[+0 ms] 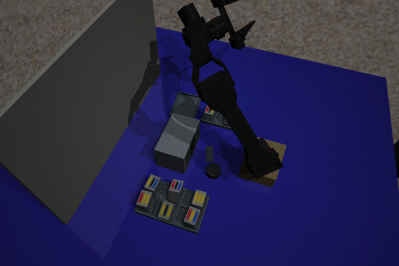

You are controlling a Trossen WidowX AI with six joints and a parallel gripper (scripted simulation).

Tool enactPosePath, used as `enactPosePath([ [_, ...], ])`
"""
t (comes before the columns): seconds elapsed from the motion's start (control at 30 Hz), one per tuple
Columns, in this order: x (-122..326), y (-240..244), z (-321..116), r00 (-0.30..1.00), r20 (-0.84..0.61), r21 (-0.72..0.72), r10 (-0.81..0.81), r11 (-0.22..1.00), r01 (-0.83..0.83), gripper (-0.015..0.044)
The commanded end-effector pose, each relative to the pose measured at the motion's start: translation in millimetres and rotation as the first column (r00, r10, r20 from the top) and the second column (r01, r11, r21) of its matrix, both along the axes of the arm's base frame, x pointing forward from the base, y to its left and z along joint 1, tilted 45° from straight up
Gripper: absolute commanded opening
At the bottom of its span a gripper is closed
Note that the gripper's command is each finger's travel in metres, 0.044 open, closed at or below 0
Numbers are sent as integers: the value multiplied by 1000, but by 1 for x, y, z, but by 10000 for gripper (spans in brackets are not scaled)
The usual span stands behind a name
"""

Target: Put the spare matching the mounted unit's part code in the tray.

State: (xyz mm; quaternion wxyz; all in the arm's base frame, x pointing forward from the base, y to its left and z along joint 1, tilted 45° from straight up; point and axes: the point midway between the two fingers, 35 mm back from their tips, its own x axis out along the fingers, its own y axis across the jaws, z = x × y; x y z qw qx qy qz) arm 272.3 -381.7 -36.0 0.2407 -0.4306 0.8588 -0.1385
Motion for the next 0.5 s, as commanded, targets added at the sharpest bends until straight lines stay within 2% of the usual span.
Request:
enactPosePath([
  [0.0, 0, 0, 0, 1000, 0, 0, 0, 1000, 0, 426],
  [0.23, 5, 3, -2, 1000, 25, 31, 11, 999, -12, 440],
  [0.47, 51, 49, -13, 963, 269, 354, 22, 928, -120, 440],
])
